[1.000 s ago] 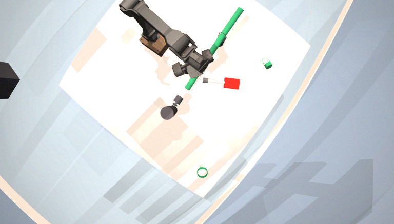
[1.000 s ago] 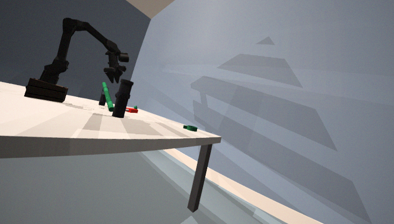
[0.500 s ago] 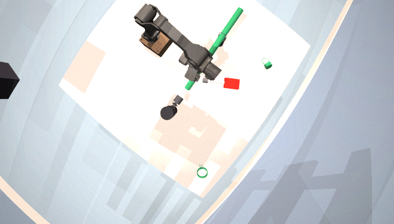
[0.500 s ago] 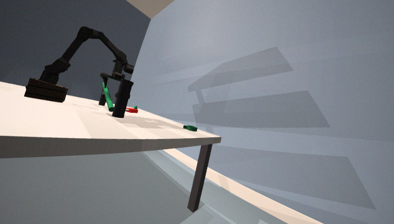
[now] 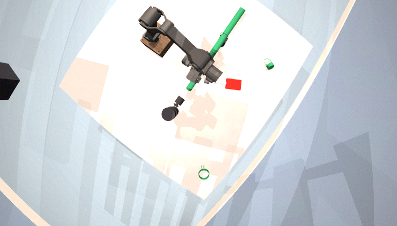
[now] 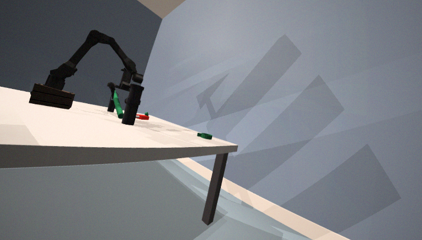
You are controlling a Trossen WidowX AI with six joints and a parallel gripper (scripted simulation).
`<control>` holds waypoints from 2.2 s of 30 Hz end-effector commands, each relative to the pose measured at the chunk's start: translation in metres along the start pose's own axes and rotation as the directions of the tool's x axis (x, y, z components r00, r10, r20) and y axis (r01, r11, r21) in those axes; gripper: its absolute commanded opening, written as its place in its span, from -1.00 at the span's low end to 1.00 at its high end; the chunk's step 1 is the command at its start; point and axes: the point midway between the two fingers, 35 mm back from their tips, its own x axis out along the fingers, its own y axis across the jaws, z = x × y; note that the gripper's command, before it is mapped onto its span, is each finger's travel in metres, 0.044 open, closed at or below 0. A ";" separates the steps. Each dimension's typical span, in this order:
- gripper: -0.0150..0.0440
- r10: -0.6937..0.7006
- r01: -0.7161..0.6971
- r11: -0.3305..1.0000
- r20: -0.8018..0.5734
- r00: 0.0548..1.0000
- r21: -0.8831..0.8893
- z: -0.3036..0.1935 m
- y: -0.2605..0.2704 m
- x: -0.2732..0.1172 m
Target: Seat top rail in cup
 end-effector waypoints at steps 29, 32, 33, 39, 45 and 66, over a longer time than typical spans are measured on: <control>1.00 0.002 -0.002 1.000 0.004 1.000 0.004 0.001 0.001 0.050; 1.00 0.002 -0.002 1.000 0.004 1.000 0.004 0.001 0.001 0.055; 1.00 0.002 -0.002 1.000 0.004 1.000 0.004 0.001 0.001 0.057; 1.00 0.002 -0.002 1.000 0.004 1.000 0.004 0.001 0.000 0.066; 1.00 0.001 -0.001 1.000 0.004 1.000 0.004 0.001 0.000 0.074; -0.40 0.002 -0.002 1.000 0.004 1.000 0.004 0.000 0.001 0.069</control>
